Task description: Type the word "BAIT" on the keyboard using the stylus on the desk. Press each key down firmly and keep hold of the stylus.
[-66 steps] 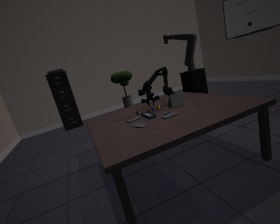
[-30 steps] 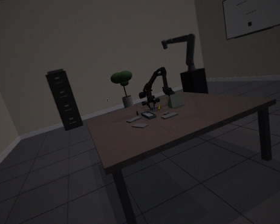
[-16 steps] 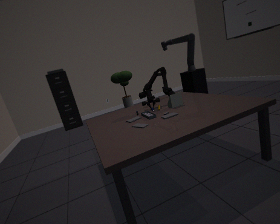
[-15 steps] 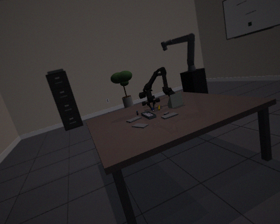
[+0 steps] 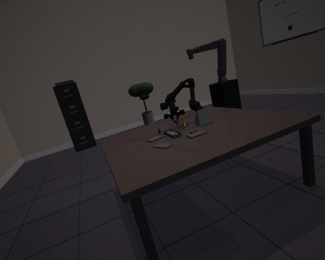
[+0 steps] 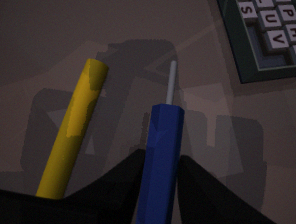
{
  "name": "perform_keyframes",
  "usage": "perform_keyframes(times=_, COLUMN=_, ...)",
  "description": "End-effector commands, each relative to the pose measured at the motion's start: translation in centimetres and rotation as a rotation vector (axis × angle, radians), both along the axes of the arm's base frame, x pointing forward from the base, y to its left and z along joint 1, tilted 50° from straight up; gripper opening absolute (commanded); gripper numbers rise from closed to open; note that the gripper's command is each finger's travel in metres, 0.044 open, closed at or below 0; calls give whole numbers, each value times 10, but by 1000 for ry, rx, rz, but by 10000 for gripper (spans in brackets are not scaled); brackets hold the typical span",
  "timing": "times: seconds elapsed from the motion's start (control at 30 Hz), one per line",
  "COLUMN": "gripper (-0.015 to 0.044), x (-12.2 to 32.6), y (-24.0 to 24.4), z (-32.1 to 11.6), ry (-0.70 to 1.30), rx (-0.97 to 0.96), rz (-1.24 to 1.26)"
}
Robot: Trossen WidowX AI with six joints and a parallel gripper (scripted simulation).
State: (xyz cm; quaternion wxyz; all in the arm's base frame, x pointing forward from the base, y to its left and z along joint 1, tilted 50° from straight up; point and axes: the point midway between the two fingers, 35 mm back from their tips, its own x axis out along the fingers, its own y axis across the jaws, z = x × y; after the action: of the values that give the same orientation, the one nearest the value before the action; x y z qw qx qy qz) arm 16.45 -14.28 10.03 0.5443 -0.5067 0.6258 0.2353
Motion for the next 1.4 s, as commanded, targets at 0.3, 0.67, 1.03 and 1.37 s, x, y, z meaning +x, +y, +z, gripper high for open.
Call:
perform_keyframes(times=0.3, gripper=0, x=14, y=10, z=6, ry=-41, rx=49, rz=-109)
perform_keyframes(times=0.67, gripper=0, x=46, y=20, z=3, ry=-106, rx=164, rz=-394)
perform_keyframes(times=1.03, gripper=0, x=77, y=34, z=-5, ry=-135, rx=257, rz=-699)
perform_keyframes(times=1.37, gripper=0, x=104, y=49, z=-16, ry=-139, rx=313, rz=-990)
